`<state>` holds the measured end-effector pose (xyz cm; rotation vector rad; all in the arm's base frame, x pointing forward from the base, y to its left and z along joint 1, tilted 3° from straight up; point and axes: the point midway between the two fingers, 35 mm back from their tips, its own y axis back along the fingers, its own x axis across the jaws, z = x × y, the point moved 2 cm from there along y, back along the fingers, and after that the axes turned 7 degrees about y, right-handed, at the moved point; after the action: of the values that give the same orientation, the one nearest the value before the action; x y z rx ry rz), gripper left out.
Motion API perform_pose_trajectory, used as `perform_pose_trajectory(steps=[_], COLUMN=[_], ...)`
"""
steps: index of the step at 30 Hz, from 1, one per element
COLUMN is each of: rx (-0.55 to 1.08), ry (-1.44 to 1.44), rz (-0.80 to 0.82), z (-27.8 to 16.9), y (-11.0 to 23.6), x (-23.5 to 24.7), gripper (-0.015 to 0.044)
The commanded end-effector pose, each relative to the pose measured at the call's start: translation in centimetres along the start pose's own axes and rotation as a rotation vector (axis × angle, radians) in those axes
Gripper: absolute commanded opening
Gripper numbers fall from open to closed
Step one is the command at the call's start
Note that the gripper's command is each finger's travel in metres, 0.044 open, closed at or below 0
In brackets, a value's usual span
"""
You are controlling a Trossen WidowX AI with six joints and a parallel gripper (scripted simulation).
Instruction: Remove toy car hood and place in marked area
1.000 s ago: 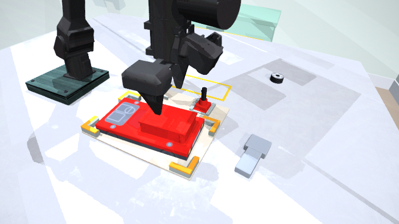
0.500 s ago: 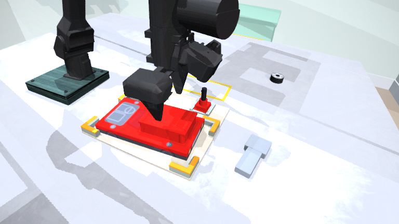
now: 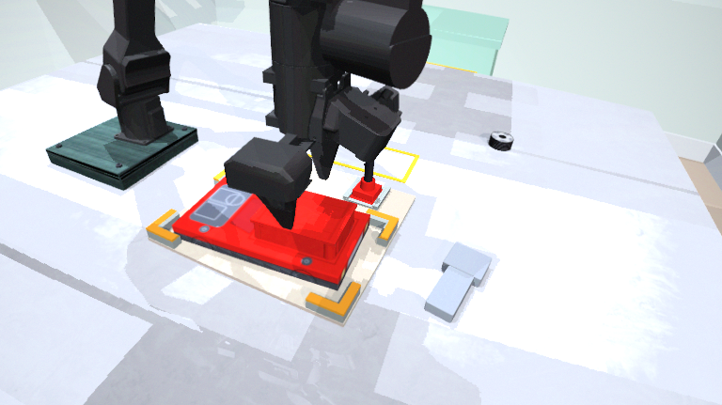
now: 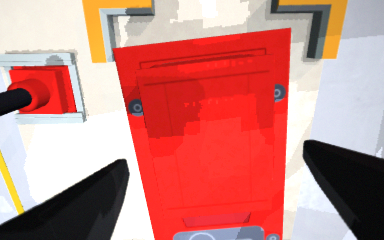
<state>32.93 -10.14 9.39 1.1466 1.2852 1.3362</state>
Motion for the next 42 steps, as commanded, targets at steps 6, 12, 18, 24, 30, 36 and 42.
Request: perform_pose_trajectory(steps=[6, 12, 18, 24, 30, 36, 42], rx=[0.007, 0.007, 0.007, 0.007, 0.007, 0.007, 0.007], ry=[0.0, 0.0, 0.0, 0.0, 0.0, 0.0, 0.0], rz=[0.001, 0.001, 0.001, 0.001, 0.001, 0.001, 0.001], z=[-0.2, -0.2, -0.2, -0.2, -0.2, -0.2, -0.2], y=[-0.9, -1.3, -1.5, -1.8, -2.1, -2.4, -2.7], x=[0.0, 0.0, 0.0, 0.0, 0.0, 0.0, 0.0], gripper=[0.044, 0.044, 0.044, 0.044, 0.044, 0.044, 0.044])
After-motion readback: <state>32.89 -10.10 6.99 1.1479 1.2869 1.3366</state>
